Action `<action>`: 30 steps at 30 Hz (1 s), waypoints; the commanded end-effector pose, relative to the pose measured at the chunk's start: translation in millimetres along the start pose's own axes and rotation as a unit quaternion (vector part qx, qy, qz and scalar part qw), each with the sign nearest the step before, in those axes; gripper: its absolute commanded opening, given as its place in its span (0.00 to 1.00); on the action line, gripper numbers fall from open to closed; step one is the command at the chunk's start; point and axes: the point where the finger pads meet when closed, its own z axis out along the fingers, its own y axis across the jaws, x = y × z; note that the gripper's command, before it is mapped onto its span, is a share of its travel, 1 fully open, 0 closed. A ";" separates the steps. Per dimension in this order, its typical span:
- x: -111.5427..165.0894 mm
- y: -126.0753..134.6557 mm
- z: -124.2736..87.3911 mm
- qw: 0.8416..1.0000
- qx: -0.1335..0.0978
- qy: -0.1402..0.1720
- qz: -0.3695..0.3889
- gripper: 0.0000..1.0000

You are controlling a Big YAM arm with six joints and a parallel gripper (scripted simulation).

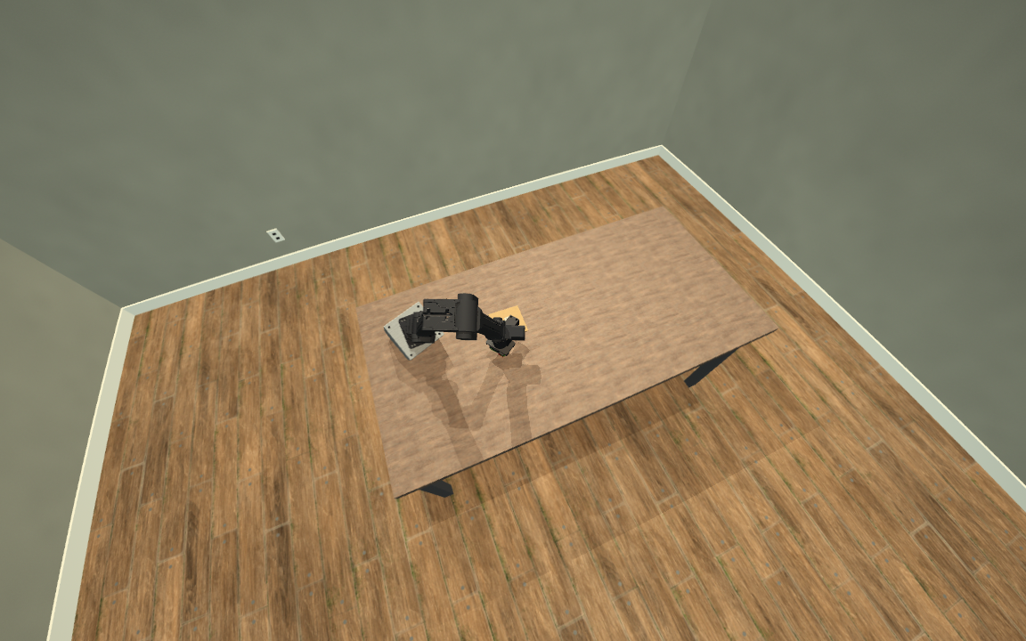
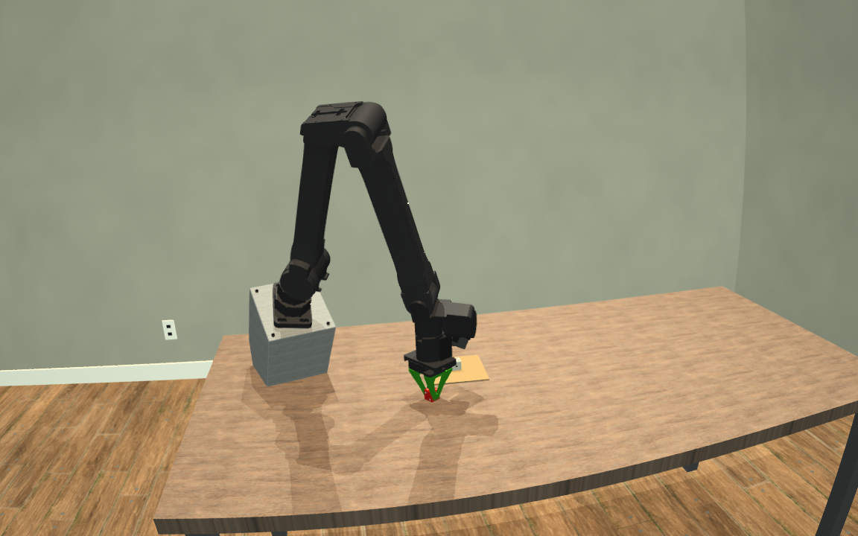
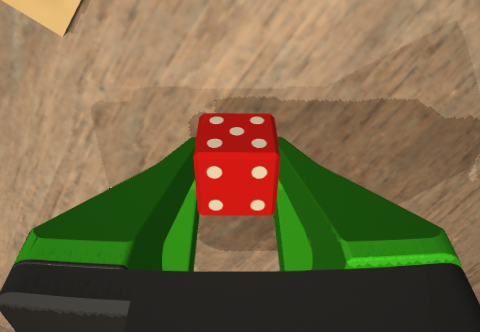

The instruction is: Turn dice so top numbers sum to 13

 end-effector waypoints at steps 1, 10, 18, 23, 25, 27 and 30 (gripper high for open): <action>-3.7 -4.0 4.6 1.000 0.001 -0.002 -0.003 0.20; -3.7 -4.0 4.6 1.000 0.001 -0.002 -0.003 0.20; -3.7 -4.0 4.6 1.000 0.001 -0.002 -0.003 0.20; -3.7 -4.0 4.6 1.000 0.001 -0.002 -0.003 0.20; -3.7 -4.0 4.6 1.000 0.001 -0.002 -0.003 0.20; -3.6 -1.9 3.8 1.000 -0.002 -0.001 -0.005 0.20; -7.5 -3.4 -11.1 1.000 0.005 -0.008 -0.001 0.20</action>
